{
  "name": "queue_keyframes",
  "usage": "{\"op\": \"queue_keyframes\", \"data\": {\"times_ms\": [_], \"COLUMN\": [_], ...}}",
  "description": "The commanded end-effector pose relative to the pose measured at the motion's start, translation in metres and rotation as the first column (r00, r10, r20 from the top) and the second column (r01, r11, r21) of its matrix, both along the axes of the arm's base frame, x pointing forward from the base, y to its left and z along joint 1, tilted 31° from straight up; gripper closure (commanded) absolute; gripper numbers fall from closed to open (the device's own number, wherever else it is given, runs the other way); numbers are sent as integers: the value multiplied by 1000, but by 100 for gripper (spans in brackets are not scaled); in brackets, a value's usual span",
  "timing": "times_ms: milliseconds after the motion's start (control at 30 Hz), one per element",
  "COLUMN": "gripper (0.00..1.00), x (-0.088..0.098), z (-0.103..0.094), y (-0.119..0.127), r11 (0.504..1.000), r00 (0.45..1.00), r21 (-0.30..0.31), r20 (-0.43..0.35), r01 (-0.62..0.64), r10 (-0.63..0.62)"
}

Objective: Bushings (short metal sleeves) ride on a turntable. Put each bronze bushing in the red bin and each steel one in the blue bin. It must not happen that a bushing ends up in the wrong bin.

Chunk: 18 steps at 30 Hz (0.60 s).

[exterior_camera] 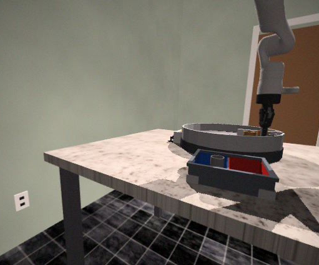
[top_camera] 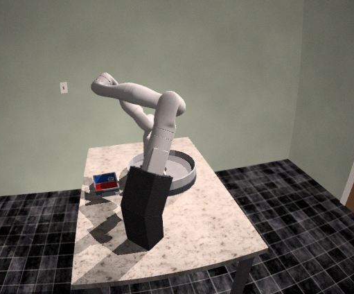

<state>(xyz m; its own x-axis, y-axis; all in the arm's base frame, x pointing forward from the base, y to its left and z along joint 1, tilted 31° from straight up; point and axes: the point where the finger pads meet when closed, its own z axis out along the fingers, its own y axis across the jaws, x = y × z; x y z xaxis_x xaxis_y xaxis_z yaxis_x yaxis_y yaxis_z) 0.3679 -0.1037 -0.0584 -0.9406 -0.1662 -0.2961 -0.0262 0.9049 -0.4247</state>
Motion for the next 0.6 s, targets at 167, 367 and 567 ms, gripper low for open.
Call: {"op": "queue_keyframes", "data": {"times_ms": [167, 367, 567], "gripper": [100, 100, 100], "x": [0, -1, -1], "z": [2, 4, 5], "y": [1, 2, 3], "r11": [1000, 1000, 1000], "r00": [1000, 1000, 1000], "r21": [1, 1, 1], "r20": [3, 2, 2], "r01": [0, 0, 0], "r10": [0, 0, 0]}}
